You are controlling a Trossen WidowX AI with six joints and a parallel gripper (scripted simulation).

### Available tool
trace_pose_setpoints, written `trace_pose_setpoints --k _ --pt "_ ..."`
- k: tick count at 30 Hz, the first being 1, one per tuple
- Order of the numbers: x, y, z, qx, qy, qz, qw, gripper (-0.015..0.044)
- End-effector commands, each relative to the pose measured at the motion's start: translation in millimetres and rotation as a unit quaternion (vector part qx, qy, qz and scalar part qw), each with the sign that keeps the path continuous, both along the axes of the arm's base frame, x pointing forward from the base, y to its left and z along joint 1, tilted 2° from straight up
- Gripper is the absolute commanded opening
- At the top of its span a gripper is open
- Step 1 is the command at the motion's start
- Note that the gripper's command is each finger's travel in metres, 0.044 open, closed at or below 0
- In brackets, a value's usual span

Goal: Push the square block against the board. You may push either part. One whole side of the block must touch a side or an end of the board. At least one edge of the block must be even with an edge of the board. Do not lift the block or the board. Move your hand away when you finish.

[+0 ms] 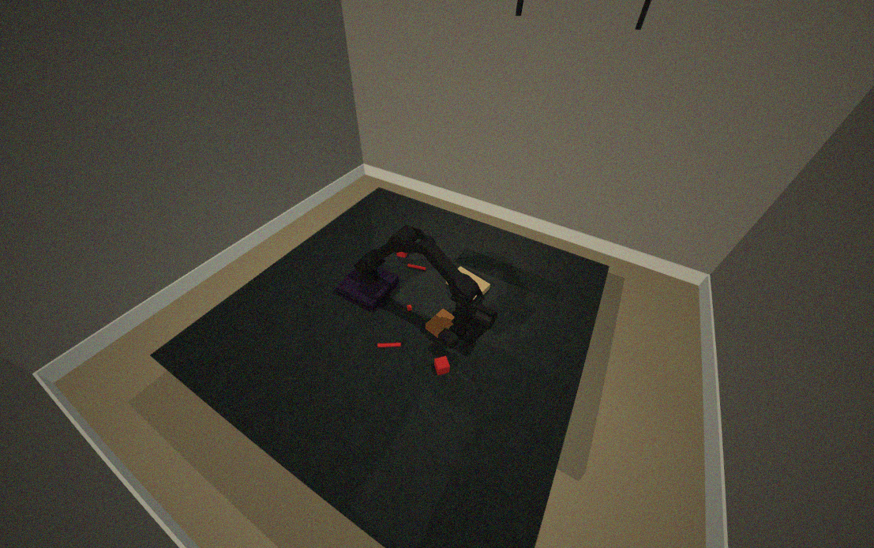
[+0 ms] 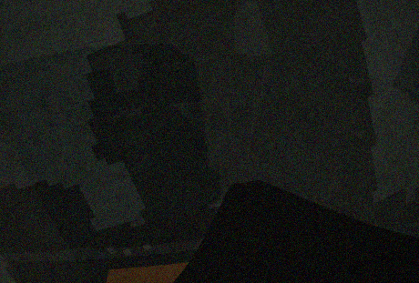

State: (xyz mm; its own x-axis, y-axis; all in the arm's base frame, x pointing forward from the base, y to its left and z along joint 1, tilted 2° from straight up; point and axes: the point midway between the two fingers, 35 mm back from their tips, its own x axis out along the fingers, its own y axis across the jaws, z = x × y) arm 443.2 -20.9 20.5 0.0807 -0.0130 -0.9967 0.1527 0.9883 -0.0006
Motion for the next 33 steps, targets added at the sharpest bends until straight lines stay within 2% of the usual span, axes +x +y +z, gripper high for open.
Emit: trace_pose_setpoints --k 1,33 --pt "-5 0 -2 -0.002 0.003 0.002 1.0 0.0" --pt "-50 7 -7 -0.001 0.005 0.002 1.0 0.0"
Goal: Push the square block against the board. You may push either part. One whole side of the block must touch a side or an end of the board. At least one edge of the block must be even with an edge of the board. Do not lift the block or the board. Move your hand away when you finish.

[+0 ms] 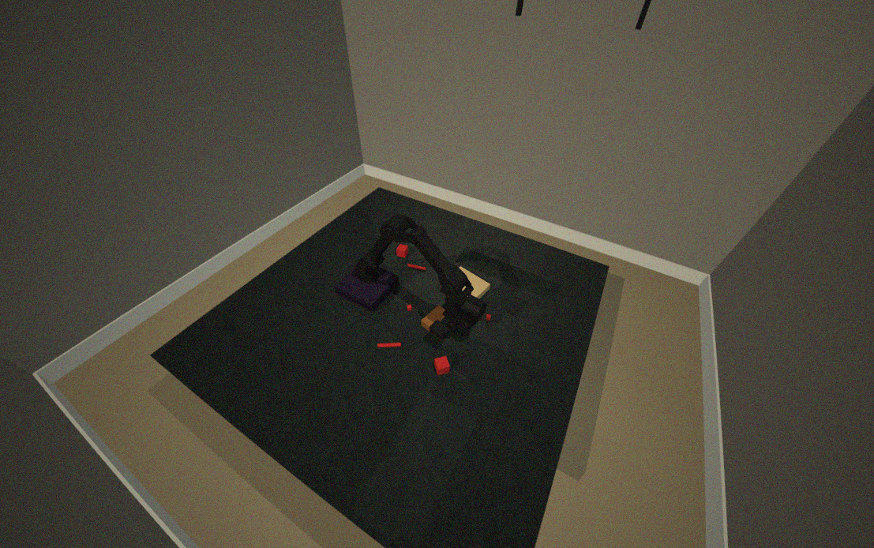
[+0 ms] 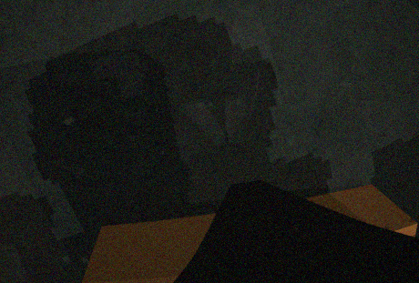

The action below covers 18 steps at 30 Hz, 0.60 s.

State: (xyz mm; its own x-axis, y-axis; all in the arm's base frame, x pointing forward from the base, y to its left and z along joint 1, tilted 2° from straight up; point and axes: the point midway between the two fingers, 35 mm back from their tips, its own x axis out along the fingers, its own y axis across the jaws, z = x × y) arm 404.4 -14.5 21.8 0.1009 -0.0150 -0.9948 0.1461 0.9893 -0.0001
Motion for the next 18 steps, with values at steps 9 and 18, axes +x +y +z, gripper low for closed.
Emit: trace_pose_setpoints --k 9,18 --pt "-22.2 2.2 -9.7 0.0 0.015 -0.002 1.0 0.0" --pt "-15.2 1.4 -8.7 0.0 0.015 -0.002 1.0 0.0"
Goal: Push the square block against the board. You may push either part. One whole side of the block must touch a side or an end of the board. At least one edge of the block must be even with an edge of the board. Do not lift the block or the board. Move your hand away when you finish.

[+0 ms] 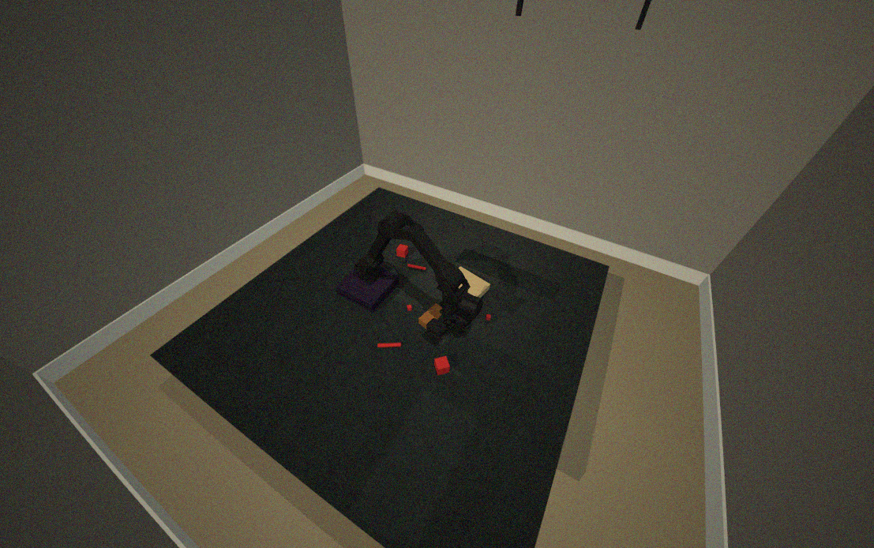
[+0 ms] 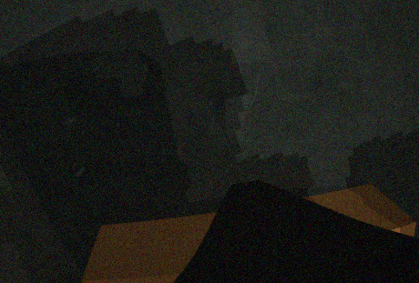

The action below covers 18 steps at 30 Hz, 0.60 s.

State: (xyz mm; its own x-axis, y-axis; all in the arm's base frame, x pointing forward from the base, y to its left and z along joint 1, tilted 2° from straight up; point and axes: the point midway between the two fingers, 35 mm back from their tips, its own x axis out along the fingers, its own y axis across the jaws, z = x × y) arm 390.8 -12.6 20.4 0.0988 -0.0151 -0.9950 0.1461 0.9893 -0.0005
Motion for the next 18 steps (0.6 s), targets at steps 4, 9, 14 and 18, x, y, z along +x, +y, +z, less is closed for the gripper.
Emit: trace_pose_setpoints --k 4,9,14,18 --pt "5 -1 -6 0.0 0.014 -0.002 1.0 0.0" --pt "13 -2 -5 0.0 0.013 -0.002 1.0 0.0" --pt "22 -3 -5 0.0 0.013 -0.002 1.0 0.0" --pt "28 -4 -4 0.0 0.013 -0.002 1.0 0.0"
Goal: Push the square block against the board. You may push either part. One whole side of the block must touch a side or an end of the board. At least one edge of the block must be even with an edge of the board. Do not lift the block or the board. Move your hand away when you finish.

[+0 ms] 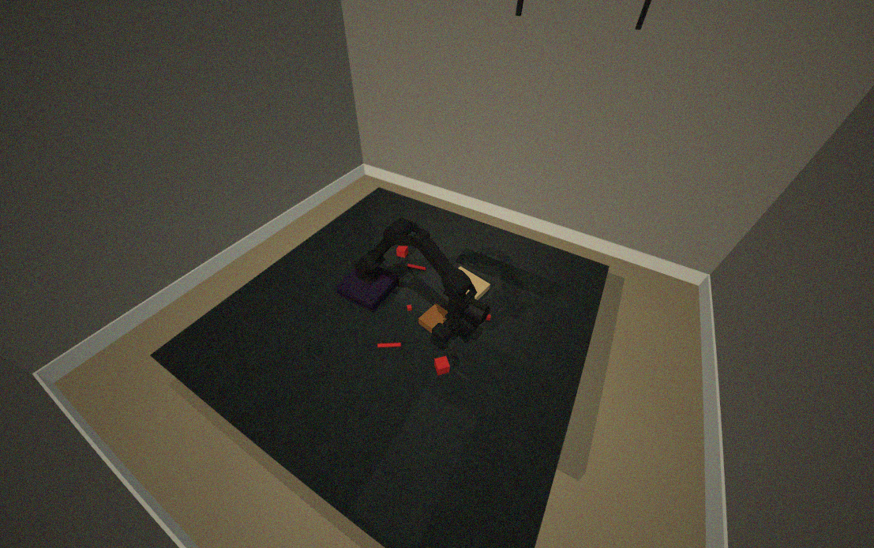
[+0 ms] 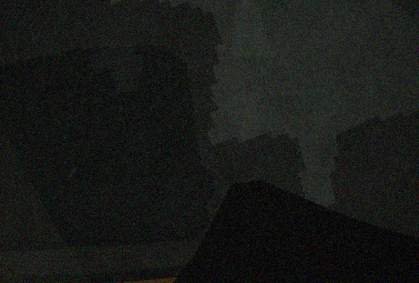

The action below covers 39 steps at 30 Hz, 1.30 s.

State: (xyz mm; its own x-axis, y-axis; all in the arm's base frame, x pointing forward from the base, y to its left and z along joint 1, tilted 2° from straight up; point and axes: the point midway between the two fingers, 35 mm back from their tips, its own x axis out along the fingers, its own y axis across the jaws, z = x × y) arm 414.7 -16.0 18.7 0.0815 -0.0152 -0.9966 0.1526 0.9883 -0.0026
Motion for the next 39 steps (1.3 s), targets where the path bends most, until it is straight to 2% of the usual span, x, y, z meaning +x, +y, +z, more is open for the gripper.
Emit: trace_pose_setpoints --k 1,12,17,23,39 --pt "6 -1 -2 0.0 0.004 0.002 1.0 0.0" --pt "22 -3 -1 0.0 0.003 0.002 1.0 0.0" --pt "15 -2 51 0.0 0.003 0.002 1.0 0.0" --pt "18 -2 52 0.0 -0.006 -0.002 1.0 0.0" --pt "-17 -28 53 0.02 -0.006 -0.259 0.966 0.0"
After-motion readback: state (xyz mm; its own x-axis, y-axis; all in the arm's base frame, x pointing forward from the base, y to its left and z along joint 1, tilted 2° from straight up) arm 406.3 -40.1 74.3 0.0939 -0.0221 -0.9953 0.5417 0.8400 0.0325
